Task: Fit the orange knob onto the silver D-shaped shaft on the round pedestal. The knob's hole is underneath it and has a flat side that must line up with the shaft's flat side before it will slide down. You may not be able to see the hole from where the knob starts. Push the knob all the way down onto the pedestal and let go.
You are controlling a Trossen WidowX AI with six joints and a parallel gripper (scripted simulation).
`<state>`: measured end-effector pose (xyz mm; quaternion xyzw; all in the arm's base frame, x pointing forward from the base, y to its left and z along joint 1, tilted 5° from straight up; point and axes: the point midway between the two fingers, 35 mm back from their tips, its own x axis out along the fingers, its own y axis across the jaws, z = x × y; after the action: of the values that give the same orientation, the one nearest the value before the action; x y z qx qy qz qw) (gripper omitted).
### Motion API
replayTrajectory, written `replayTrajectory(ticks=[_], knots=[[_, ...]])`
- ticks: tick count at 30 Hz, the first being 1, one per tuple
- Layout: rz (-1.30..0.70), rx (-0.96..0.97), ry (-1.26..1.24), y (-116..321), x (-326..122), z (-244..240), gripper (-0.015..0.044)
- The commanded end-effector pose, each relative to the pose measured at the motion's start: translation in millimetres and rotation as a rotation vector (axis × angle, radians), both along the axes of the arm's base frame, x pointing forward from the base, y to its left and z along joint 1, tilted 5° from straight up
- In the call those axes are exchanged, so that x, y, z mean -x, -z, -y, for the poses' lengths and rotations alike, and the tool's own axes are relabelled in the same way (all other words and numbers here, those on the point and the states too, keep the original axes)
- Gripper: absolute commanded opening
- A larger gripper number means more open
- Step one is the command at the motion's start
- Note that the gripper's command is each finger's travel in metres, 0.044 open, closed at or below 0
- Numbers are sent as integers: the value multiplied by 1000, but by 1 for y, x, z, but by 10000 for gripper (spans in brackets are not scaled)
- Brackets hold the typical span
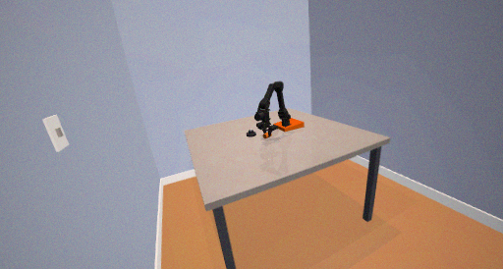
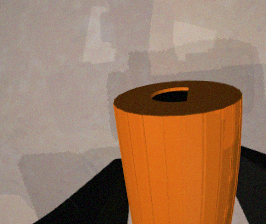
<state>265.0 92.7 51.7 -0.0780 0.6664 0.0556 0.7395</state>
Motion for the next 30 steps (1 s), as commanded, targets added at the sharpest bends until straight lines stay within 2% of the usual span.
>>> replayTrajectory(ticks=[1,5,11,25,30], knots=[[2,-15,122,0,0,0,179],[4,-27,237,0,0,0,179],[5,-30,266,0,0,0,179],[15,-80,741,0,0,0,179],[15,-82,764,0,0,0,179]])
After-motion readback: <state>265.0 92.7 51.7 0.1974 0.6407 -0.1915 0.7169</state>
